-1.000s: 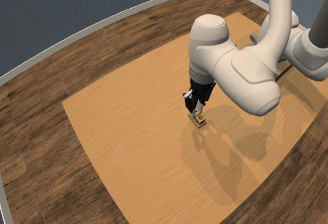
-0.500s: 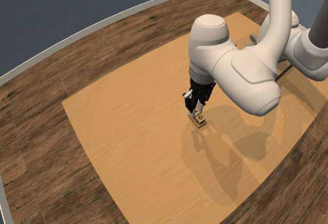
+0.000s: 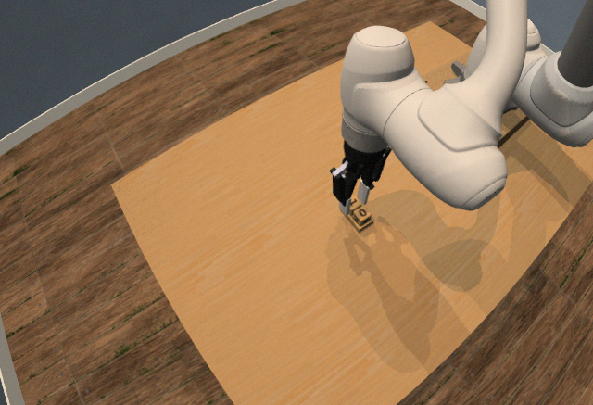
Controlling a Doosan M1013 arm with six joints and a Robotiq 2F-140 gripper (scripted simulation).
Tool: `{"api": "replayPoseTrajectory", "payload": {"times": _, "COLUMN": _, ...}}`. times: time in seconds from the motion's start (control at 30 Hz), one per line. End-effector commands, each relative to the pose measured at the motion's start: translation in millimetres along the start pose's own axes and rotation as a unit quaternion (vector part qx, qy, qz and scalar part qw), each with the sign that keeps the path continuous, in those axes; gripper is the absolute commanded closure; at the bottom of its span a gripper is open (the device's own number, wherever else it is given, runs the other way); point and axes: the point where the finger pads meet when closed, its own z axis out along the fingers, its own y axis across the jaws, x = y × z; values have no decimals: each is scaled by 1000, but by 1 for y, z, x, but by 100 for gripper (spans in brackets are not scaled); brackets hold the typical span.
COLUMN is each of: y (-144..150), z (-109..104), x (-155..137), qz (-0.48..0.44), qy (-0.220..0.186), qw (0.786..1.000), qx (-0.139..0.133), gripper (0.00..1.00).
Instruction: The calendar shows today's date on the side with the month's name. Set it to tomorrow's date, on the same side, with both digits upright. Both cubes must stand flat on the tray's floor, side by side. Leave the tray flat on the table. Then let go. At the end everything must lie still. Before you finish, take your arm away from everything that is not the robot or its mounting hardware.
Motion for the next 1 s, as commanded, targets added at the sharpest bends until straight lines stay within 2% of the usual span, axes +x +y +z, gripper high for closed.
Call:
{"api": "replayPoseTrajectory", "payload": {"times": 0.0, "y": -6, "z": 5, "x": 4, "qz": -1, "qy": 2, "qw": 1000, "qx": 4, "gripper": 72}}
{"api": "replayPoseTrajectory", "payload": {"times": 0.43, "y": -6, "z": -5, "x": 4, "qz": -1, "qy": 2, "qw": 1000, "qx": 4, "gripper": 72}}
{"api": "replayPoseTrajectory", "payload": {"times": 0.87, "y": -5, "z": -69, "x": 3, "qz": -1, "qy": 2, "qw": 1000, "qx": 4, "gripper": 72}}
{"api": "replayPoseTrajectory", "payload": {"times": 0.97, "y": -5, "z": -76, "x": 3, "qz": -1, "qy": 2, "qw": 1000, "qx": 4, "gripper": 72}}
